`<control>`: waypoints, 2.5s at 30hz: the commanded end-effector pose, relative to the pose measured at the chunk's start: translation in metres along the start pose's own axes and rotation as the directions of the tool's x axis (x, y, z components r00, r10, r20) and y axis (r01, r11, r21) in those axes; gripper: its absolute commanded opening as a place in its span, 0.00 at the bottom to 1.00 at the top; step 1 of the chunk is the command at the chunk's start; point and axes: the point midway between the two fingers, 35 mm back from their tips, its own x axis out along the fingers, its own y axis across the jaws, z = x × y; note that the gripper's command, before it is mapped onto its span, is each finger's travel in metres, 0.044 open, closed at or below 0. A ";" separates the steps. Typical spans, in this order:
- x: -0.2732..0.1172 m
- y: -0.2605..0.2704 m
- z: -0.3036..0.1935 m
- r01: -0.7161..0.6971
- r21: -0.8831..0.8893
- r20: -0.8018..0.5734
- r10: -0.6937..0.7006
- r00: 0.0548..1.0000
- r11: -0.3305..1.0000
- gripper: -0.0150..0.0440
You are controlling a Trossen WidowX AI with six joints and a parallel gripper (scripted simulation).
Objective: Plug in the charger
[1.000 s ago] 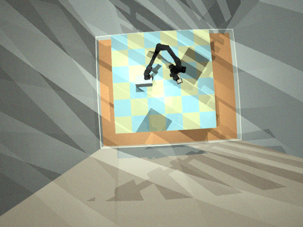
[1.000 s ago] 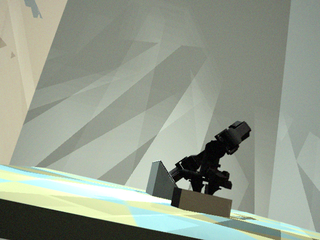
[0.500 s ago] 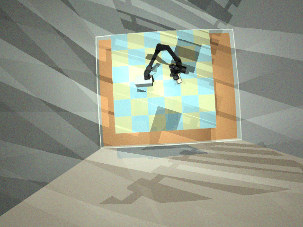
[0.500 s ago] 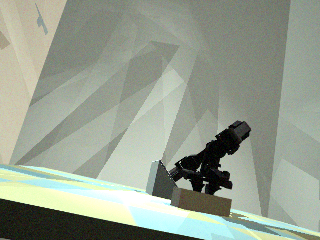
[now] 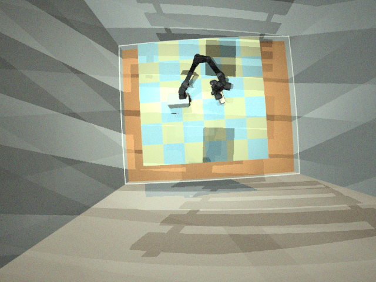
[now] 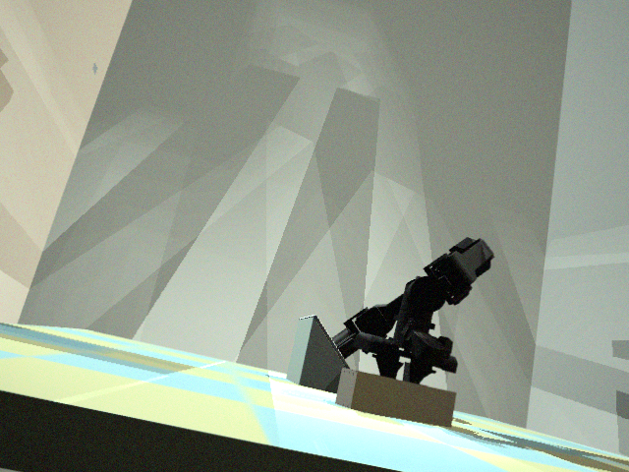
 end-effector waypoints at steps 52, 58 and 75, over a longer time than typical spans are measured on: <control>-0.006 0.001 0.008 0.002 -0.031 0.029 -0.002 1.000 1.000 0.25; -0.007 0.001 0.008 0.003 -0.031 0.029 -0.002 1.000 1.000 0.25; -0.008 0.001 0.008 0.002 -0.031 0.029 -0.002 1.000 1.000 0.25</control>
